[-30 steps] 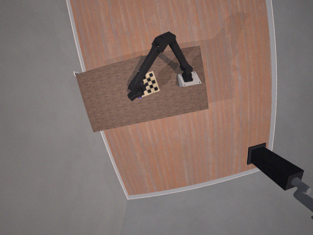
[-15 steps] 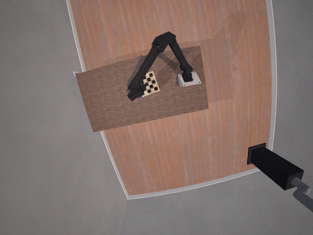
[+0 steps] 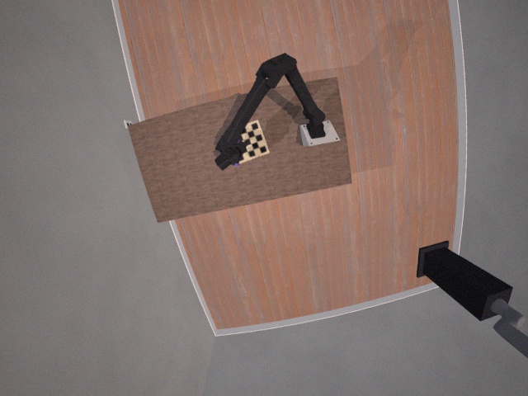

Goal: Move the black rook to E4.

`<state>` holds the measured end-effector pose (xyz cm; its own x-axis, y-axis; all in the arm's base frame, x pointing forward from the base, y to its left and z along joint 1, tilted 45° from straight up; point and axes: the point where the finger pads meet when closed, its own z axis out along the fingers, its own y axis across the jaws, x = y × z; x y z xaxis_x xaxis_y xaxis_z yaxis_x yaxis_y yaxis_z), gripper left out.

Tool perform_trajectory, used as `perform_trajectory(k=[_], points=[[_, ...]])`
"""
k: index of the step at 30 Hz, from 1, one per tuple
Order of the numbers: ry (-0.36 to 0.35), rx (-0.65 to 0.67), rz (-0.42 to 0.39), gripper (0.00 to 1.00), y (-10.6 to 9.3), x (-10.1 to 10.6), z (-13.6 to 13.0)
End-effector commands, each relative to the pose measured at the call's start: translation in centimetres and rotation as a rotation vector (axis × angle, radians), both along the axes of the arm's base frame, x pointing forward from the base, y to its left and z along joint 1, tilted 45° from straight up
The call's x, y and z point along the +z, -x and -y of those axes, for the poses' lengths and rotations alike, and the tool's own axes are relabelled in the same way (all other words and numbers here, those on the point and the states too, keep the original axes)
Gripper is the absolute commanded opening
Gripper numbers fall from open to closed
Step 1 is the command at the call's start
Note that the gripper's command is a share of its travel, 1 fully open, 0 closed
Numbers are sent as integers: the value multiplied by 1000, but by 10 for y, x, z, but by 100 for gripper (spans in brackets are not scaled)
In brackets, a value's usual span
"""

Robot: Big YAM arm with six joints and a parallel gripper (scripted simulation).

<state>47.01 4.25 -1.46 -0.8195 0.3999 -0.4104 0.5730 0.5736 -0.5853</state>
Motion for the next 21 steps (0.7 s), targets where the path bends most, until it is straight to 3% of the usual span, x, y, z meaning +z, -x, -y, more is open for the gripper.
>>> perform_trajectory(k=[1, 6, 12, 15, 21], points=[[-25, -5, 74, 100, -27, 19, -11], [-23, 0, 70, 100, -26, 21, -15], [-31, 20, 83, 100, -25, 37, -35], [-23, 20, 64, 100, -23, 30, -37], [-35, 20, 84, 100, -23, 62, -59]])
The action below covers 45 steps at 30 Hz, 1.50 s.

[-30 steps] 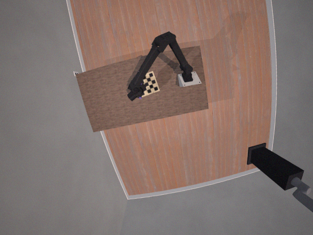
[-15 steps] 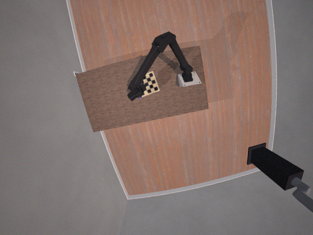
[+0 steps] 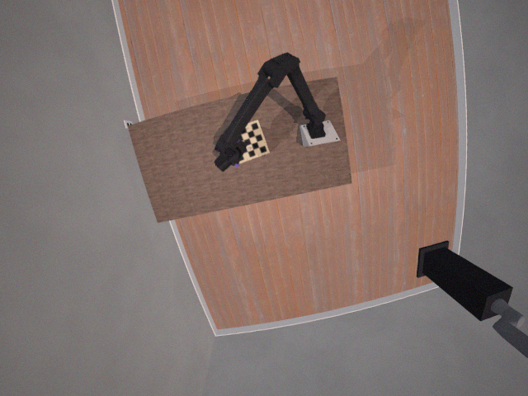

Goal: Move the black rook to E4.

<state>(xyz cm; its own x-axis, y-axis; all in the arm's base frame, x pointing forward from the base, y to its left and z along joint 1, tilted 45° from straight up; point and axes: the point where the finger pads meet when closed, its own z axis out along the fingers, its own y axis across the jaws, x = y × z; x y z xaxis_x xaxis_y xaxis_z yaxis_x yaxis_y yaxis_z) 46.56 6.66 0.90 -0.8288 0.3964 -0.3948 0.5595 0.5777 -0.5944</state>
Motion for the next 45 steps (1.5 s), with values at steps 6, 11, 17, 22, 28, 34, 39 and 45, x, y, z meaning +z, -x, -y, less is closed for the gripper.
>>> perform_trajectory(k=[6, 11, 17, 22, 28, 34, 39, 45], points=[[-30, 14, 90, 100, -25, 52, -54], [-21, -25, 79, 100, -28, 51, -40], [-25, 0, 83, 100, -26, 54, -55], [-26, 0, 85, 100, -26, 54, -55], [-26, 1, 84, 100, -26, 54, -55], [-26, 1, 84, 100, -26, 54, -55], [-26, 1, 84, 100, -26, 54, -55], [-26, 1, 84, 100, -26, 54, -55]])
